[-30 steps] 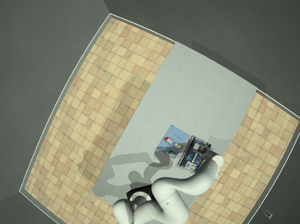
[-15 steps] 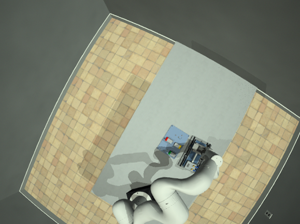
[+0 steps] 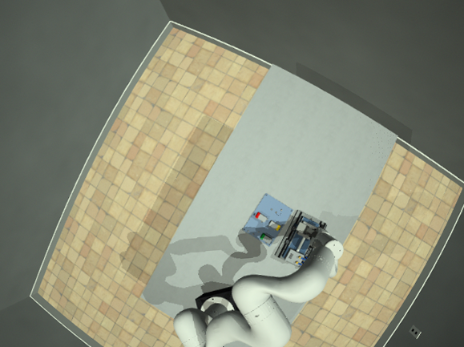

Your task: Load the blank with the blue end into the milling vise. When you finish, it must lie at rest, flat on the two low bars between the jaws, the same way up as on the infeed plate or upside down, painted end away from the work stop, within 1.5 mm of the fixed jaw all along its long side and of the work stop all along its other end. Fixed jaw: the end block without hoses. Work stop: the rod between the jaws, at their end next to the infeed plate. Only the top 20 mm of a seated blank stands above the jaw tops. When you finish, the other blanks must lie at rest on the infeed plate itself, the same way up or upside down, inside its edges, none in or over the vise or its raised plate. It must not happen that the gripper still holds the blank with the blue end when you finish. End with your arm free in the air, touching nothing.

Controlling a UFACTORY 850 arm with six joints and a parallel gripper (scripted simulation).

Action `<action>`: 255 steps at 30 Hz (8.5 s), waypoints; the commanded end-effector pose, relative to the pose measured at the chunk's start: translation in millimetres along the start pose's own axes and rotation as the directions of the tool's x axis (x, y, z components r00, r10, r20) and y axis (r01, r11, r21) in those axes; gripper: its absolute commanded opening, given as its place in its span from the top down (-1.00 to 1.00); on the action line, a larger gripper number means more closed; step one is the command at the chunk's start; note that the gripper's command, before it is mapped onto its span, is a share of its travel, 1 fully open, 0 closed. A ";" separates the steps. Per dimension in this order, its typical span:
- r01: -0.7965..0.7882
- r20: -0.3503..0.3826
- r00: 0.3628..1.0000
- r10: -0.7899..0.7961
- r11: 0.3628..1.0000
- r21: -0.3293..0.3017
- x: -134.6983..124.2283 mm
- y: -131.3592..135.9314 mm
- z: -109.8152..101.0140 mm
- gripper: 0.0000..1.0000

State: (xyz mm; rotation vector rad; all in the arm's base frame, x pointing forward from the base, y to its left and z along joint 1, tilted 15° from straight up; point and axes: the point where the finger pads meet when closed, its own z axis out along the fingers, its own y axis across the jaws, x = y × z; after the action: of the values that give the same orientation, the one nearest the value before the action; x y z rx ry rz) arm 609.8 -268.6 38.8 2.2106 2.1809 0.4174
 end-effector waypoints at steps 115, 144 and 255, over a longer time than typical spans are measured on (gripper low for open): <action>0.000 0.001 1.000 0.000 1.000 -0.002 5.6 -2.2 24.6 1.00; 0.000 0.001 1.000 0.000 1.000 -0.002 5.6 -2.2 26.8 1.00; 0.000 0.001 1.000 0.000 1.000 -0.002 5.5 -2.2 36.7 1.00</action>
State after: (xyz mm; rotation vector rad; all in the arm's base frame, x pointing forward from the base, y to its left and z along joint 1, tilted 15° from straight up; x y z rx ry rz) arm 613.8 -255.9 3.4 2.2106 2.1808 0.4175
